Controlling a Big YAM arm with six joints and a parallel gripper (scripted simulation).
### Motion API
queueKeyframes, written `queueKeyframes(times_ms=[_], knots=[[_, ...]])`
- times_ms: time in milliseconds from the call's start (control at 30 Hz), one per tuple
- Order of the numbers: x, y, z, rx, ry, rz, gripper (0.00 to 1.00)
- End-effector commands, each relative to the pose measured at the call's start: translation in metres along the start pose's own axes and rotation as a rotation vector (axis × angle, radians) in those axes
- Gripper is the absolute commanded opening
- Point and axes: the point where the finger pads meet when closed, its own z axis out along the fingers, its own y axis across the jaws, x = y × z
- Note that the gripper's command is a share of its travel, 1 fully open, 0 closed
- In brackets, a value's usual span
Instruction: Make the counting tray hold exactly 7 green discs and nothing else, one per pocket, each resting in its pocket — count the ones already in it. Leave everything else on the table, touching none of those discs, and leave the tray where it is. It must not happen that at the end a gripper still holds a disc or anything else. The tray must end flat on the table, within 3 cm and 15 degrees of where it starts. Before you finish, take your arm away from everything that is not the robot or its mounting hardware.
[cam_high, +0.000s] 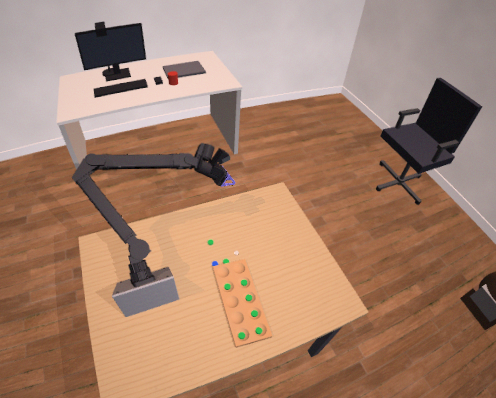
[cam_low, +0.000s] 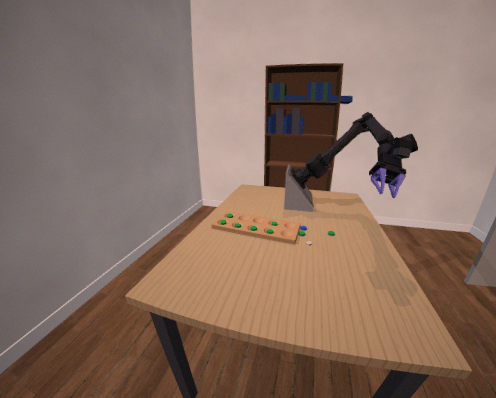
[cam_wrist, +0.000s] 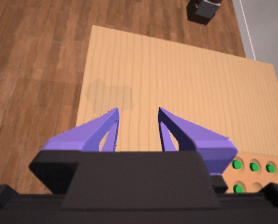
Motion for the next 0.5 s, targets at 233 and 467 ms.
queueKeyframes(times_ms=[233, 467], knots=[[-0.025, 0.014, -0.006, -0.023, -0.041, 0.036, 0.44], [0.019, -0.029, 0.011, 0.044, 0.09, 0.182, 0.44]])
